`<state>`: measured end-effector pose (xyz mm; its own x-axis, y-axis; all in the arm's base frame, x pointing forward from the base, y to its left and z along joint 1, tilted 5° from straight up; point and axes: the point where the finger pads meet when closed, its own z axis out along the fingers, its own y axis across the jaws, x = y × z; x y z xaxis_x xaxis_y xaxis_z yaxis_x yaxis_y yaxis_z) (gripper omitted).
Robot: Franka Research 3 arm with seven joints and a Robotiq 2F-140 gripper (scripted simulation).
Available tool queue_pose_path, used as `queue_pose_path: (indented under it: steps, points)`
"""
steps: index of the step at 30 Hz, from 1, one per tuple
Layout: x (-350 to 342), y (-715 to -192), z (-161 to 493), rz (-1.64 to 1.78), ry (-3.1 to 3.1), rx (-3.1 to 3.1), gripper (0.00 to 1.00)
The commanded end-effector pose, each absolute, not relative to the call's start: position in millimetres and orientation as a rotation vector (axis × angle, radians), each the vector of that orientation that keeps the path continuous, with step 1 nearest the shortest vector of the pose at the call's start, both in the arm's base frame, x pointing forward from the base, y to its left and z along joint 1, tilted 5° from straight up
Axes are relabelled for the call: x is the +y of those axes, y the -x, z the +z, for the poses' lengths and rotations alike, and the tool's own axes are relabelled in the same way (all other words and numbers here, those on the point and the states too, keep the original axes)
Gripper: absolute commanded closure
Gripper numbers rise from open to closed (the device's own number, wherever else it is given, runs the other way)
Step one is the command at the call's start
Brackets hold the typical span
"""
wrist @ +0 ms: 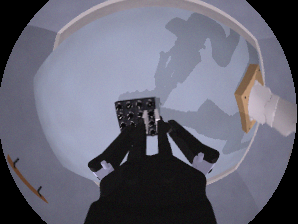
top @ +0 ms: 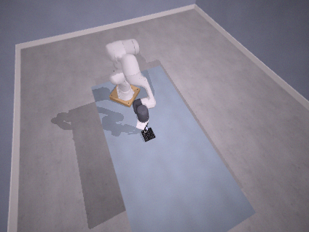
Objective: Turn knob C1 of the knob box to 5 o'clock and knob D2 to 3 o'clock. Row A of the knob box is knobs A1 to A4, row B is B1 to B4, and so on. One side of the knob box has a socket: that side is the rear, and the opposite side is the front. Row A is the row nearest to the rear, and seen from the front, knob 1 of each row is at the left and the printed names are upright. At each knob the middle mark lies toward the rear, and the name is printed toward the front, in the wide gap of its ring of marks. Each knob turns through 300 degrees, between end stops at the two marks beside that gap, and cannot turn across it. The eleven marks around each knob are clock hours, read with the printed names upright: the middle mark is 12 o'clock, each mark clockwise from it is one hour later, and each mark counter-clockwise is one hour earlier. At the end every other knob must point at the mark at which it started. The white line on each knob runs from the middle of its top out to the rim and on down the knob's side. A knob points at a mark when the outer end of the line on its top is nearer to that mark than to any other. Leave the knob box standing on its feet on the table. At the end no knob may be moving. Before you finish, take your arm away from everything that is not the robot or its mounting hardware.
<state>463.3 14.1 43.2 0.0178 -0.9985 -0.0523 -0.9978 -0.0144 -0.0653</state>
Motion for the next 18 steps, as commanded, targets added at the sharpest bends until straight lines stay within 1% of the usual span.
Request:
queue_pose_path:
  steps: [1,2,3,18]
  points:
    - [15.6,-463.6,42.6,-0.014,2.185,2.138,0.88]
    - [15.6,-463.6,42.6,-0.014,2.185,2.138,0.88]
    - [15.6,-463.6,42.6,-0.014,2.185,2.138,0.95]
    - [15.6,-463.6,42.6,-0.014,2.185,2.138,0.95]
